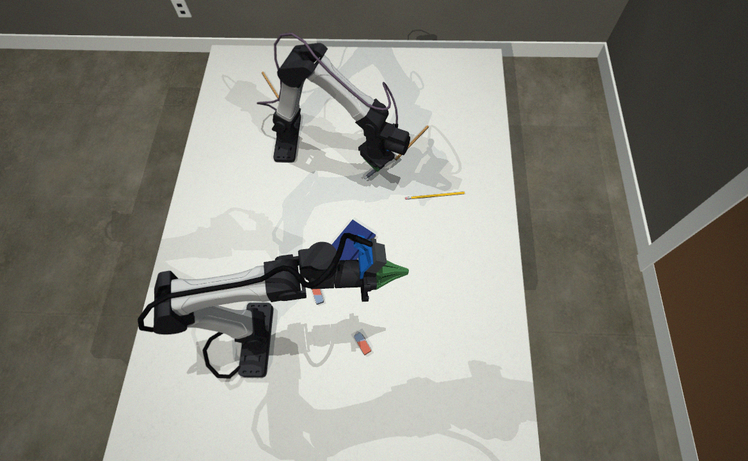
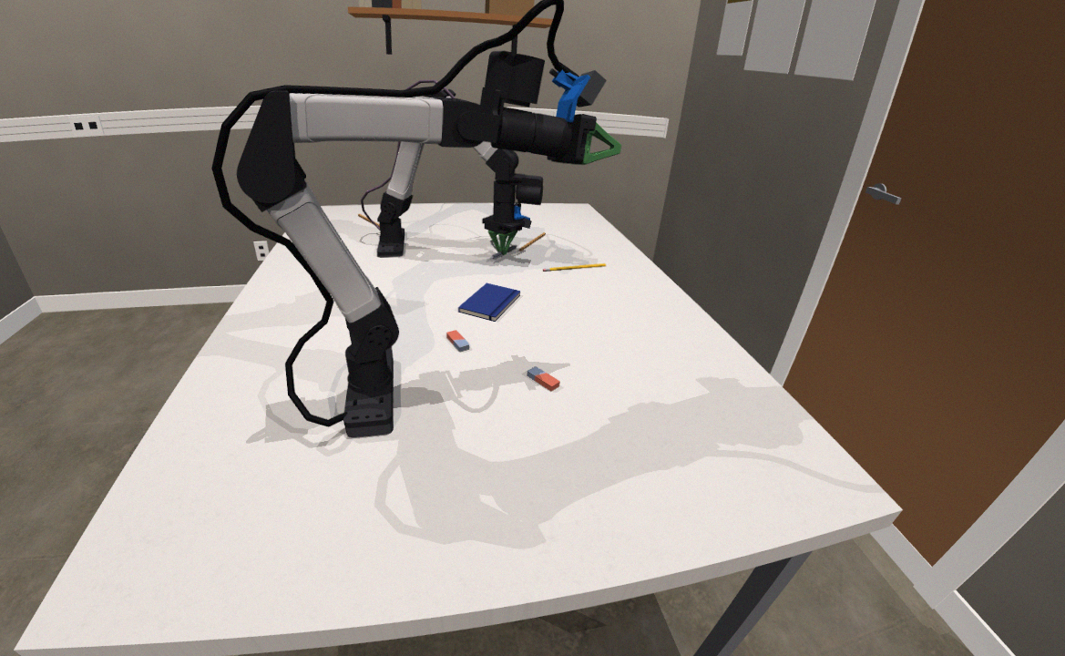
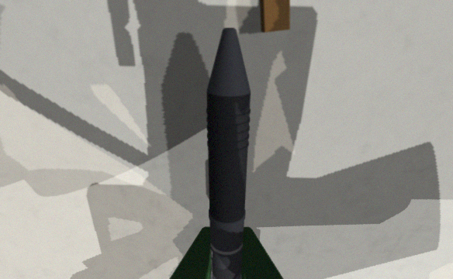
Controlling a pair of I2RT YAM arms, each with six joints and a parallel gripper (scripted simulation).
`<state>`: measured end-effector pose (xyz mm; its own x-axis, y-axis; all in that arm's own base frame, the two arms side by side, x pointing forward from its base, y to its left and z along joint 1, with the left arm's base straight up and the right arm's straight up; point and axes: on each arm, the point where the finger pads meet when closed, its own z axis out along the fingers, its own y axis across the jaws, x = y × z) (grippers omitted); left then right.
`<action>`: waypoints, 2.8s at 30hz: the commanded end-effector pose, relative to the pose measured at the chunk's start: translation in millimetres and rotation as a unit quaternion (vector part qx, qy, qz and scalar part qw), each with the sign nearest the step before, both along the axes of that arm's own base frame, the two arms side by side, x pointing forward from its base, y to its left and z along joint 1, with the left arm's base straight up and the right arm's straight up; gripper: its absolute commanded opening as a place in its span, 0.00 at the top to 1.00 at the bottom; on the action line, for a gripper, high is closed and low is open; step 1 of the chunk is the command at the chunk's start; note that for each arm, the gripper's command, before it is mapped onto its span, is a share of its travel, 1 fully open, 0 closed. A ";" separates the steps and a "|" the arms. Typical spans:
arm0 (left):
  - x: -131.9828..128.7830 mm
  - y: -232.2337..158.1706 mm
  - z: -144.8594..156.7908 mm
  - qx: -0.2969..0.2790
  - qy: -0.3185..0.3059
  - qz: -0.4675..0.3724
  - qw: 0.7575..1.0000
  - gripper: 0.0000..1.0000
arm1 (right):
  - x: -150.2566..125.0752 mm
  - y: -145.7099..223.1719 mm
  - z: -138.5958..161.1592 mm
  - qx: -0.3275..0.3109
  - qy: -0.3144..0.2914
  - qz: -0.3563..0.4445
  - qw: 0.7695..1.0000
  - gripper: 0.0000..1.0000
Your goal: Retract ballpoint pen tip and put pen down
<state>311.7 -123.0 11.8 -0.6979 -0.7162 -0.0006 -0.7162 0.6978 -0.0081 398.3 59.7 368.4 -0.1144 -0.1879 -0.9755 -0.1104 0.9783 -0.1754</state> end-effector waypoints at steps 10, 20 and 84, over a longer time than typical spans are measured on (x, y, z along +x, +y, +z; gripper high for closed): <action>5.6 3.9 -11.3 0.006 -0.005 0.002 1.000 0.88 | -20.1 -52.9 35.2 0.110 -0.071 -0.032 0.991 0.99; 16.5 -0.9 2.0 -0.005 -0.029 0.001 1.000 0.74 | -26.2 -59.5 62.4 0.098 -0.100 -0.045 0.989 0.99; 62.1 13.1 117.6 -0.041 -0.217 -0.112 0.969 0.74 | -19.7 -58.0 40.6 0.096 -0.069 -0.046 0.992 0.99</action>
